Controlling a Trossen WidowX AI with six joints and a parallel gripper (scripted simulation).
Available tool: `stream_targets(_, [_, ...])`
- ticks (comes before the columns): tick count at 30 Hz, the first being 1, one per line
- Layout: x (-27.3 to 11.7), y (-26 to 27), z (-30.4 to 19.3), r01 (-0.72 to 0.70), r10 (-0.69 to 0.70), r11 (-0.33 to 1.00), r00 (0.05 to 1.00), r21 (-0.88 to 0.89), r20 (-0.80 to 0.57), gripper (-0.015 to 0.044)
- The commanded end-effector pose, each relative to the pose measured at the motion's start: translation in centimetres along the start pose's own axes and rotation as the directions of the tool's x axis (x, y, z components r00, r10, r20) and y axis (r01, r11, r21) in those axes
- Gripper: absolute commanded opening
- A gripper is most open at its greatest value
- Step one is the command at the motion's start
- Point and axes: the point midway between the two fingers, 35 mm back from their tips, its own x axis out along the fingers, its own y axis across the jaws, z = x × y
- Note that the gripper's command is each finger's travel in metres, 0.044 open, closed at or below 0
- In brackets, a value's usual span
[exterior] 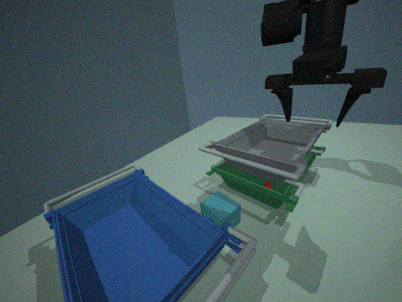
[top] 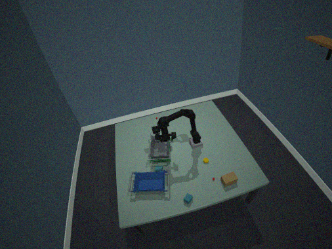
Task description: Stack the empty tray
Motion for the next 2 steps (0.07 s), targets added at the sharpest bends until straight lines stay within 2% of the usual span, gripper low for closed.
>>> stream_targets(1, [-2.15,0.20,-0.01,0.007,-0.007,1.000,1.000,-0.004,0.008,0.0440])
stream_targets(2, [-2.58,0.28,-0.03,0.006,-0.006,1.000,1.000,-0.004,0.008,0.0440])
